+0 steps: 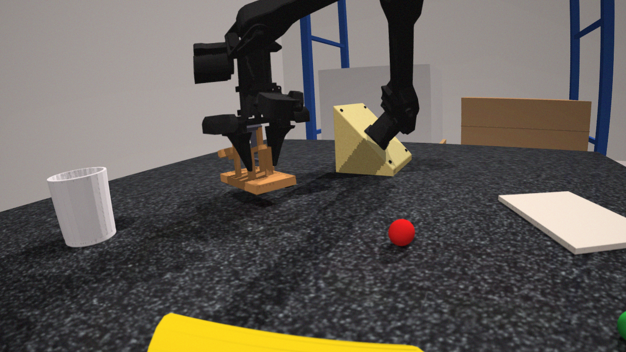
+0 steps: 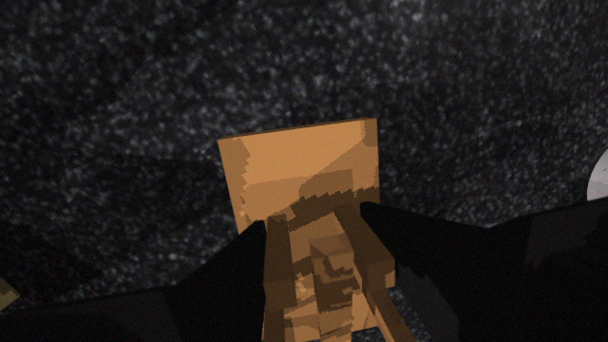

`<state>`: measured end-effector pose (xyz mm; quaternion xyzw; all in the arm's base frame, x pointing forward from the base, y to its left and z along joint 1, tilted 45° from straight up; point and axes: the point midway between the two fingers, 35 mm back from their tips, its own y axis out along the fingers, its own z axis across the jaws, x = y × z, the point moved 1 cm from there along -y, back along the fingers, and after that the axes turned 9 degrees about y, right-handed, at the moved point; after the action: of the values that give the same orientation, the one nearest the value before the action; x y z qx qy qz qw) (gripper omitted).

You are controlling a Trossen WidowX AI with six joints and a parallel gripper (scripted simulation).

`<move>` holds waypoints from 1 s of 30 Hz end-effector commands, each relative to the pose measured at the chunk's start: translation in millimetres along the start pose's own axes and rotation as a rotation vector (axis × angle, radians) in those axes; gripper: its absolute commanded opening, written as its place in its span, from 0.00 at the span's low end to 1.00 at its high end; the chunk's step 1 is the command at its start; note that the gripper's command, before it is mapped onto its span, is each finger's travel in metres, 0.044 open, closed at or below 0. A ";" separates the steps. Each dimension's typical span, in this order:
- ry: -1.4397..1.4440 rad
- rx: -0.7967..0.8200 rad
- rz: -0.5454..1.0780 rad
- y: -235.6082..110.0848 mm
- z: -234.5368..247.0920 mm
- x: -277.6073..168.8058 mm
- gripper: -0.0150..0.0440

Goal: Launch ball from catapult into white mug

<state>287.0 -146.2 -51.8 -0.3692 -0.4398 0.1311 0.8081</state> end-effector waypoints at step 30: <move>0.000 -0.001 -0.001 24.1 0.2 0.1 0.65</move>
<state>289.5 -128.7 -69.3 -0.3690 -0.4396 0.1305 0.8084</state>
